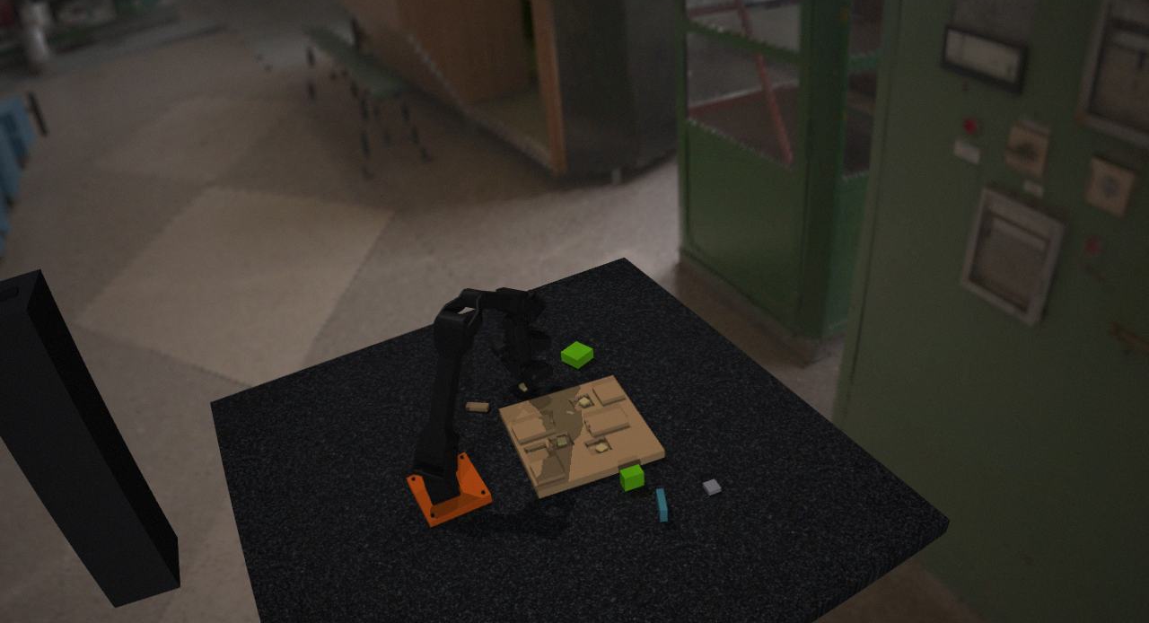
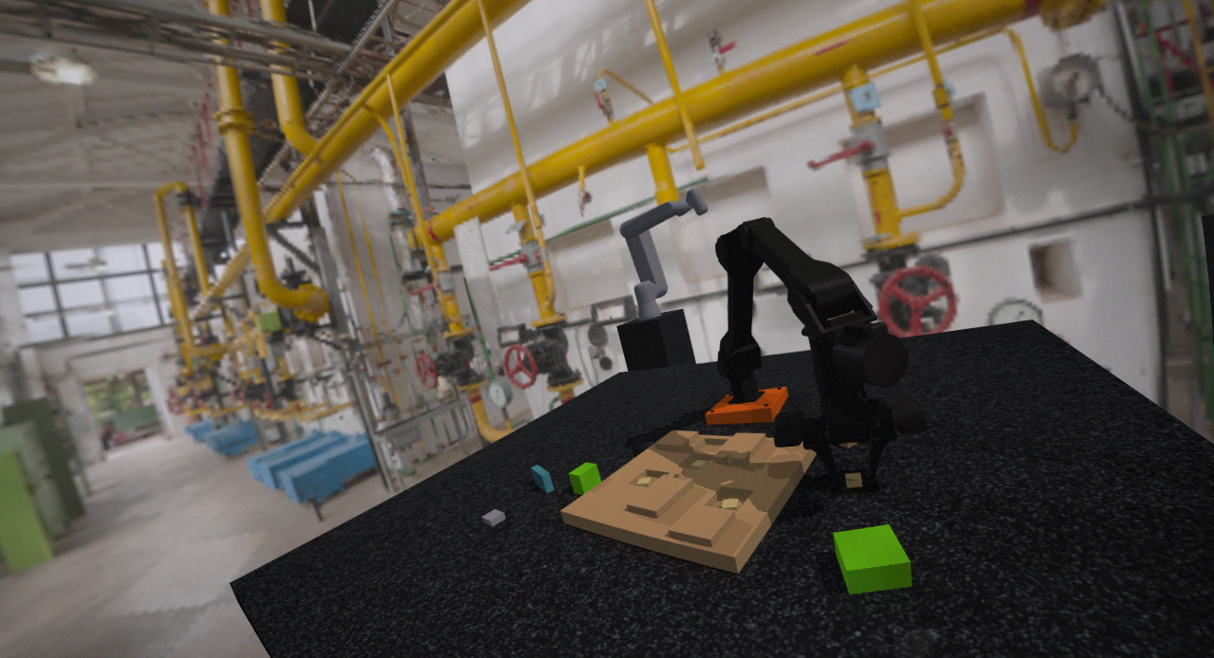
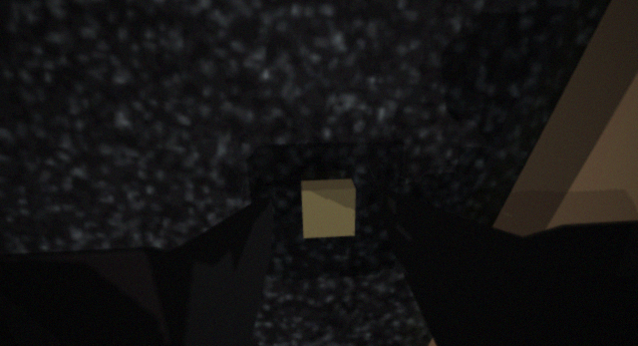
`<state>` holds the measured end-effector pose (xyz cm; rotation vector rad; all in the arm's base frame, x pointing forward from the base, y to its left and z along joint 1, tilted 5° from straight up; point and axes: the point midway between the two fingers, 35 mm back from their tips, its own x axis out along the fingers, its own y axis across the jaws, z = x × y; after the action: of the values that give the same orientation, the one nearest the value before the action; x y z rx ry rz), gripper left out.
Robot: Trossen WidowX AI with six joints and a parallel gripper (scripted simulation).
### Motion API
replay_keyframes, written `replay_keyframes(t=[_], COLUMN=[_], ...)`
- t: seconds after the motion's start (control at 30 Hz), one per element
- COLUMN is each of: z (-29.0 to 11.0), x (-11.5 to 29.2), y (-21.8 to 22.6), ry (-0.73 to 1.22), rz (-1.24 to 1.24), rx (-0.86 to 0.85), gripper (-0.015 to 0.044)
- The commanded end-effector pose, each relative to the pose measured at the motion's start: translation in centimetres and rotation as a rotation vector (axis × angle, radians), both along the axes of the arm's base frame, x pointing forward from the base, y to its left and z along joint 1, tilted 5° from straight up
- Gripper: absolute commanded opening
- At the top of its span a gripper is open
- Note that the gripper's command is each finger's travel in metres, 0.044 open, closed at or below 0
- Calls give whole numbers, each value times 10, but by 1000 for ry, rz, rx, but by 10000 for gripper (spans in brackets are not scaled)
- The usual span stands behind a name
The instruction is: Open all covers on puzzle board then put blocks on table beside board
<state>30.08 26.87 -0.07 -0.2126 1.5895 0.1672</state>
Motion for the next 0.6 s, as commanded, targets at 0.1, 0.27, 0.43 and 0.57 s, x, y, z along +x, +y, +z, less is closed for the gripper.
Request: replay_keyframes(t=[0.1,0.27,0.43,0.57], z=[1,11,27,40], x=[0,1,2,2], y=[0,1,2,3], ry=[-1,0,1,2], rz=[0,-1,-2,-3], rx=[0,0,1,1], gripper=[395,440,440,440])
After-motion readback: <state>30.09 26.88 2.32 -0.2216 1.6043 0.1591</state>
